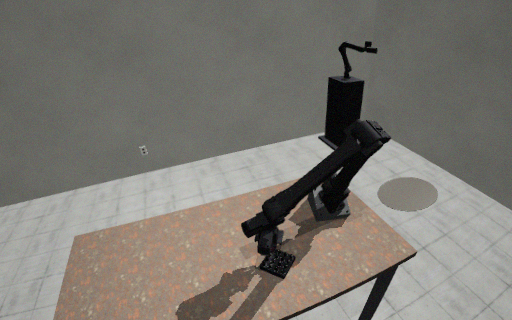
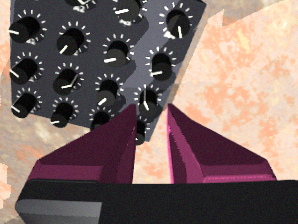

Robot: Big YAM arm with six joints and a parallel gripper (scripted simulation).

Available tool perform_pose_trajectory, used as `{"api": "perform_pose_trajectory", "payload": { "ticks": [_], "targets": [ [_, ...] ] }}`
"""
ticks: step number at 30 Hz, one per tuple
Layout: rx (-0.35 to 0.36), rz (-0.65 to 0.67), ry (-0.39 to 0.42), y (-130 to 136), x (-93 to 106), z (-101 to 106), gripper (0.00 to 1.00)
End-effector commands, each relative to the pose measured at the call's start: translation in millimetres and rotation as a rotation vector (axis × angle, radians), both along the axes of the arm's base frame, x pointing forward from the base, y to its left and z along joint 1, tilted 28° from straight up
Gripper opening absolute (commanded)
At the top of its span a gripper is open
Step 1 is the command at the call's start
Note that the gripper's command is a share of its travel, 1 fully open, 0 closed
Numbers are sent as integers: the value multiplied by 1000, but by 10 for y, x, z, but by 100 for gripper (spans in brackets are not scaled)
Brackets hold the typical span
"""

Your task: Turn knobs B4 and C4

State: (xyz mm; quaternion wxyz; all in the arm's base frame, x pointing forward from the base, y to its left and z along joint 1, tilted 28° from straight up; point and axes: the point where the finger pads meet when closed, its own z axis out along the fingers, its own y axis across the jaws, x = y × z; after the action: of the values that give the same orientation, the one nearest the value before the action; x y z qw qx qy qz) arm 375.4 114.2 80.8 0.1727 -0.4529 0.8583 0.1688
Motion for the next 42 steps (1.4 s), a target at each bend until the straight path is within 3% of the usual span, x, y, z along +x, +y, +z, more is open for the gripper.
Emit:
{"api": "perform_pose_trajectory", "payload": {
  "ticks": [1, 36, 42],
  "targets": [
    [0, -1, 11, 24, -15, -63, 19],
    [0, -1, 10, 15, -14, -64, 19],
    [1, -8, -19, -89, -14, -4, 19]
  ]
}}
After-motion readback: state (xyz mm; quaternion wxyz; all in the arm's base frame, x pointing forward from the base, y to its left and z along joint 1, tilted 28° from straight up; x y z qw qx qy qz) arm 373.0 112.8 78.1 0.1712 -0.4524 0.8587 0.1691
